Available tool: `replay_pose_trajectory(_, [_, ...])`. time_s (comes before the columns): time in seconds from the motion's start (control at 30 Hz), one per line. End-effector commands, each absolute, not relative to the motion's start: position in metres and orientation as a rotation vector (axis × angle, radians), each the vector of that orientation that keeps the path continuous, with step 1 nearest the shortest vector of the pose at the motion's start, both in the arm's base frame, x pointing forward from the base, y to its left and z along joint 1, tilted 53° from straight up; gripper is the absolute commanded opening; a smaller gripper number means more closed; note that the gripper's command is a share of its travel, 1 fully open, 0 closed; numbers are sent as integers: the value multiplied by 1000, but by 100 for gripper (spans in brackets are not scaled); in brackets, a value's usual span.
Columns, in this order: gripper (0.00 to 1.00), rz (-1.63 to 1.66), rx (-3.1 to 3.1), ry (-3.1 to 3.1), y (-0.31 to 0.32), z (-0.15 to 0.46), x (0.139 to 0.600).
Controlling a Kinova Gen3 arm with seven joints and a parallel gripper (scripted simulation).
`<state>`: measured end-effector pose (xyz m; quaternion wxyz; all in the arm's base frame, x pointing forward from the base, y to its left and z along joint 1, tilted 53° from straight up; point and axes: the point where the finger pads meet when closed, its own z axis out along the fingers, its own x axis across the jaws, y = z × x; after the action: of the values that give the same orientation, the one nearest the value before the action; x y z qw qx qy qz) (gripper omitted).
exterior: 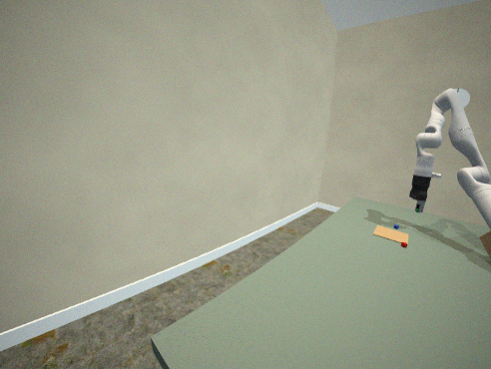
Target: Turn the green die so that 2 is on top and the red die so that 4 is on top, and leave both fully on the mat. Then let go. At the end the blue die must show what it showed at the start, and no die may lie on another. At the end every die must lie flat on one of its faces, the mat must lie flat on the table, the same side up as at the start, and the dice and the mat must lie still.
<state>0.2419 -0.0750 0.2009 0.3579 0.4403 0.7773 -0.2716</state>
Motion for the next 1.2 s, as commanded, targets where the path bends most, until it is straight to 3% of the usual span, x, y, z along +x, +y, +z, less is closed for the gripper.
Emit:
replay_pose_trajectory(0.0, [34, -752, 1070, 2071, -78, 200, 240])
replay_pose_trajectory(1.17, [34, -1246, -378, 2581, -74, 205, 262])
